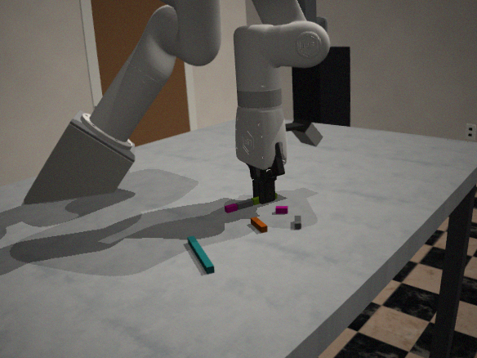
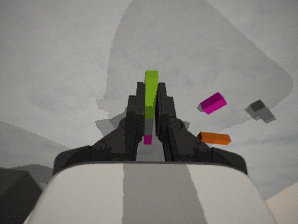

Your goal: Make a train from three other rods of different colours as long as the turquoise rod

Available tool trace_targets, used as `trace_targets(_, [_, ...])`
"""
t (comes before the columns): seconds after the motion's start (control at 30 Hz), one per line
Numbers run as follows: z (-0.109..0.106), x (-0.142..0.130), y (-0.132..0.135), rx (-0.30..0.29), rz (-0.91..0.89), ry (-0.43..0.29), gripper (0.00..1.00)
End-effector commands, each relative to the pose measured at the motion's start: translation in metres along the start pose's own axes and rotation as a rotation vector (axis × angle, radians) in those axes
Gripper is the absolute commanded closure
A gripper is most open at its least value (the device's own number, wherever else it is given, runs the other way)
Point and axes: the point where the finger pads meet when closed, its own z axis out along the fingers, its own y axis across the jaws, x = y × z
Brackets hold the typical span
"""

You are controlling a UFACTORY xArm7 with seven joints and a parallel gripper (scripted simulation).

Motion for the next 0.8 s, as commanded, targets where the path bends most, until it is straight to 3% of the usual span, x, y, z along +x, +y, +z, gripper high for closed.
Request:
trace_targets(0.0, [-0.0004,0.0,0.0008,-0.002,0.0,0.0,0.88])
trace_targets(0.37, [-0.0004,0.0,0.0008,-0.002,0.0,0.0,0.76])
trace_targets(0.77, [-0.002,0.0,0.0008,-0.002,0.0,0.0,0.76])
